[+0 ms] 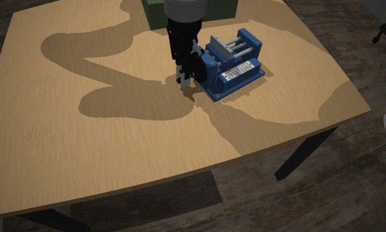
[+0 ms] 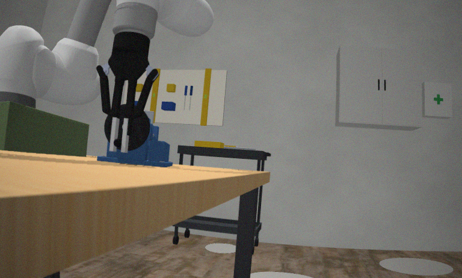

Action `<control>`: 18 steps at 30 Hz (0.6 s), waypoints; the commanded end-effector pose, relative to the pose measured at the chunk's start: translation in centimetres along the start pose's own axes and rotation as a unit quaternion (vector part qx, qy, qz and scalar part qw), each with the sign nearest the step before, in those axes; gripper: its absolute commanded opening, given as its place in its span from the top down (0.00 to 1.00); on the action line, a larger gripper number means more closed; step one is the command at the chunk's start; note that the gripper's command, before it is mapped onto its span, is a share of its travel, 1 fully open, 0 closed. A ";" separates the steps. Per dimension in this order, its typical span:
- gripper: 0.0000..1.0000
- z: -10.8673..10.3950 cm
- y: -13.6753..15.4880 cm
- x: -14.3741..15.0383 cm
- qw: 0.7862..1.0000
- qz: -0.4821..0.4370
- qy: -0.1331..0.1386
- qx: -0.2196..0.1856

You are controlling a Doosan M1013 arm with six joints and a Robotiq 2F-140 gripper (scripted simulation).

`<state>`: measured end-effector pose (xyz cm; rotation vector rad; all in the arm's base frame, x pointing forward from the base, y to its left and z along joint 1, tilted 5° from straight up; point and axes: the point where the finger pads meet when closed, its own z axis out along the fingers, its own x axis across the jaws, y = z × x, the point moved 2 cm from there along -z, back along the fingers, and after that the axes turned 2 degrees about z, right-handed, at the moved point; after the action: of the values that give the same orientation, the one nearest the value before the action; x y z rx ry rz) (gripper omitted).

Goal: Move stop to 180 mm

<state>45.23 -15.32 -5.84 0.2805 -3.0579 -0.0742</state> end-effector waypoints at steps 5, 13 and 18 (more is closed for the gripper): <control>0.96 -0.4 0.0 1.2 1.000 0.001 0.000 0.000; 0.96 -1.2 -0.1 2.2 1.000 0.001 0.000 0.000; 0.96 -1.5 -0.1 2.4 1.000 0.001 0.000 0.000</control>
<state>43.07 -15.88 -4.36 0.2785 -3.0572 -0.0753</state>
